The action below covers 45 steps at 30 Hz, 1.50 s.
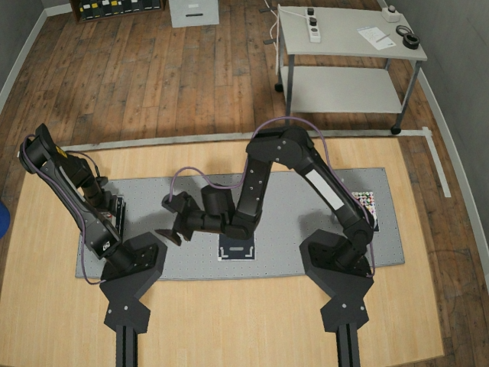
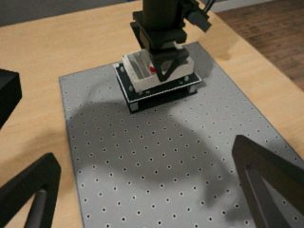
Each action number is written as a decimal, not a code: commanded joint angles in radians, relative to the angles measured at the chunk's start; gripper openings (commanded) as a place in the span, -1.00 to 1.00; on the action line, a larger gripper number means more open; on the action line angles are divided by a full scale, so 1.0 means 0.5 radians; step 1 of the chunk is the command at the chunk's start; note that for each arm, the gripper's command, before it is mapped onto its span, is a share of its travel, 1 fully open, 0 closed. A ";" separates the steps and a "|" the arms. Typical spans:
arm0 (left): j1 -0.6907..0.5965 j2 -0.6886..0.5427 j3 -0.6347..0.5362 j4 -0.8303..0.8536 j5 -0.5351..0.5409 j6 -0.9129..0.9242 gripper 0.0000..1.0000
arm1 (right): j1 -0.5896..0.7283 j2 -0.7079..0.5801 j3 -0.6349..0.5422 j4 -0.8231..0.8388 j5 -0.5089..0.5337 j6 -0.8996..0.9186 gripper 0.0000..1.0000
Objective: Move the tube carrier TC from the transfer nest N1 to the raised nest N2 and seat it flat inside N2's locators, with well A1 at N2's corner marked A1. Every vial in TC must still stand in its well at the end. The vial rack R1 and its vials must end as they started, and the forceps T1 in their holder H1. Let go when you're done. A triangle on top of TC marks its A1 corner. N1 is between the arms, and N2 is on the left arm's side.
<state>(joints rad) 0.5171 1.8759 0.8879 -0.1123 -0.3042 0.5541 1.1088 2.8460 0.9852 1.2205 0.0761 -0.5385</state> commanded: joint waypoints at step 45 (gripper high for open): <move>0.003 0.166 0.125 -0.053 -0.068 -0.010 0.68 | 0.026 -0.031 0.049 0.060 -0.033 -0.009 1.00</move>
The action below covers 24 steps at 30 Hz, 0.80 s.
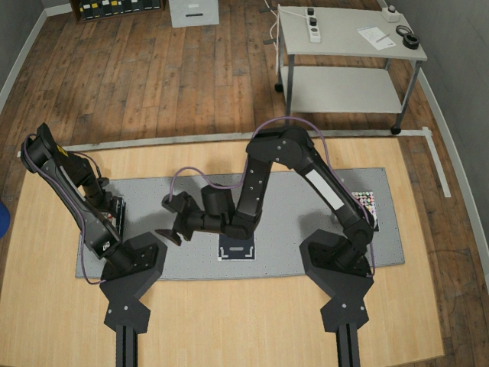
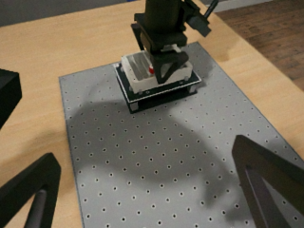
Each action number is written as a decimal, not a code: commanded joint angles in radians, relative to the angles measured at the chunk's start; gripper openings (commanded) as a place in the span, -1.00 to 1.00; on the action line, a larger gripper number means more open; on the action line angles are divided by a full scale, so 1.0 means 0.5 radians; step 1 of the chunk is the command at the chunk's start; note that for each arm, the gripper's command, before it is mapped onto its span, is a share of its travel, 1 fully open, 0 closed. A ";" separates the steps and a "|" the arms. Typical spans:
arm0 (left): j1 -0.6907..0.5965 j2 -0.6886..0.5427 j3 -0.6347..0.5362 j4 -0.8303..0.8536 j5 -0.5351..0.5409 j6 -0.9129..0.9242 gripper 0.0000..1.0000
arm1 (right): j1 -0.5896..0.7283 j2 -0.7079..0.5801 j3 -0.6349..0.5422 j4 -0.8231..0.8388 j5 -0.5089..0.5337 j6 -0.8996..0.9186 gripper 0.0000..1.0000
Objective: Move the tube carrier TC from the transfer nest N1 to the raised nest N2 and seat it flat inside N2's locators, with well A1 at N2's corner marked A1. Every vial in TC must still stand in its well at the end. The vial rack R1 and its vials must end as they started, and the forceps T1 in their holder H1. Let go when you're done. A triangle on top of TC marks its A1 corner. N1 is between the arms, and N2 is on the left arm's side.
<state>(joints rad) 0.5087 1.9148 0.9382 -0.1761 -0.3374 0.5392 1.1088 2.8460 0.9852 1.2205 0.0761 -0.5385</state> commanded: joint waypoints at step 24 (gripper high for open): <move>-0.042 -0.173 -0.038 -0.172 -0.039 -0.031 1.00 | 0.026 -0.031 0.049 0.060 -0.033 -0.009 1.00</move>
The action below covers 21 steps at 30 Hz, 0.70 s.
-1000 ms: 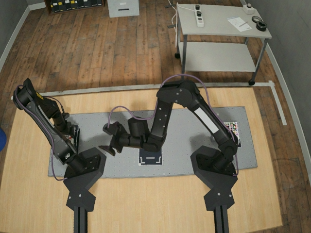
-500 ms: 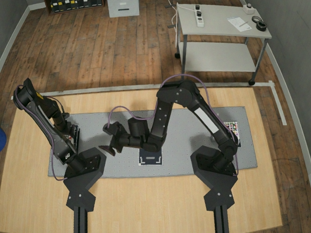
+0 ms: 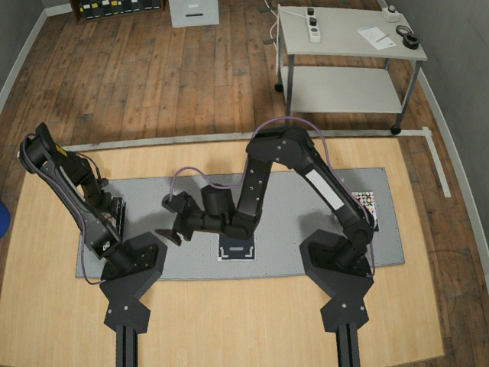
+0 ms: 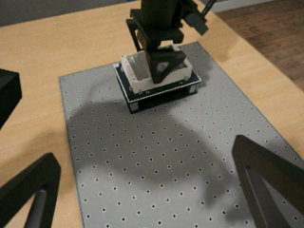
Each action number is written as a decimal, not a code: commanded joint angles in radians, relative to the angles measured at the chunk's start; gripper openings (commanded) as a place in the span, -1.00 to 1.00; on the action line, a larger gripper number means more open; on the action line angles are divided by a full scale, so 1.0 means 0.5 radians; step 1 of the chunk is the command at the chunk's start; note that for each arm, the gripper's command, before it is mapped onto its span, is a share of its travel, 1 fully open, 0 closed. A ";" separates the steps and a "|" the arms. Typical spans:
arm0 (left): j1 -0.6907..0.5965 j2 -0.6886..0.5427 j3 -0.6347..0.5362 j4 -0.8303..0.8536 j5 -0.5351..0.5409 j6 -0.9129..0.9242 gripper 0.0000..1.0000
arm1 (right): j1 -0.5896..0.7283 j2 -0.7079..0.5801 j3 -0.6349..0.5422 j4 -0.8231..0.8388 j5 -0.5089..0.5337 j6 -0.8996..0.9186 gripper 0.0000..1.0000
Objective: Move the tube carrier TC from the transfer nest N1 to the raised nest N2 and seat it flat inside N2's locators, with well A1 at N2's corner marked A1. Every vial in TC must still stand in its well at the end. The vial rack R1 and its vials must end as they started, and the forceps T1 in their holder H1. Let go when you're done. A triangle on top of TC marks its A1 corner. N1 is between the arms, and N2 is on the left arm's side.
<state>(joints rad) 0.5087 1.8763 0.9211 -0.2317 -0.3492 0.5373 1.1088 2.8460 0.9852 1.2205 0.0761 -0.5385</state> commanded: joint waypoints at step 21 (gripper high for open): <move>-0.139 -0.350 0.035 -0.201 -0.036 -0.190 1.00 | 0.026 -0.031 0.049 0.060 -0.033 -0.009 1.00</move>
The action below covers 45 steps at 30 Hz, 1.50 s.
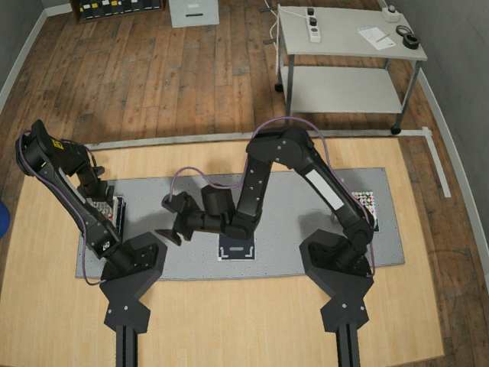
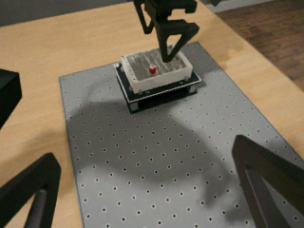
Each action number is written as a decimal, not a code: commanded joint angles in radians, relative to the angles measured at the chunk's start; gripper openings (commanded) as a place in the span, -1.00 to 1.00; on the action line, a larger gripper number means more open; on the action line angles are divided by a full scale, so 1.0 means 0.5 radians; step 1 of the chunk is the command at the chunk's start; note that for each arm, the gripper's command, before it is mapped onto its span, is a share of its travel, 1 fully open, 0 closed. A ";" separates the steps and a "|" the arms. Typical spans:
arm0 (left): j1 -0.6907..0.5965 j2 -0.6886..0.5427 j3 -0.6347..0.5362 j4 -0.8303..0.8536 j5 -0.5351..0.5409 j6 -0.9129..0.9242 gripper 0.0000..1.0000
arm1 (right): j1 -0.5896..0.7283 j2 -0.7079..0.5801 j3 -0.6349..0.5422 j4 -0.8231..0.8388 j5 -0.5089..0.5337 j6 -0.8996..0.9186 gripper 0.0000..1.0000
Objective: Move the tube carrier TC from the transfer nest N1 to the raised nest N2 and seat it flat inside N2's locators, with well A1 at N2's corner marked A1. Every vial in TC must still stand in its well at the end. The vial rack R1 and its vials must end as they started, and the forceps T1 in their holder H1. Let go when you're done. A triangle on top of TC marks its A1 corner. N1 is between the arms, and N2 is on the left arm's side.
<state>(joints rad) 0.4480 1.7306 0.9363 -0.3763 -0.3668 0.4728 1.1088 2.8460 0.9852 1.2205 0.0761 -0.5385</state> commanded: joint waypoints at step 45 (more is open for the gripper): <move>-0.047 -0.504 -1.584 2.592 0.015 -0.795 1.00 | 0.026 -0.031 0.049 0.060 -0.033 -0.009 1.00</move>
<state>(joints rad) 0.4393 1.4879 0.1562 0.8806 -0.3573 0.0818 1.1088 2.8460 0.9852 1.2205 0.0761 -0.5385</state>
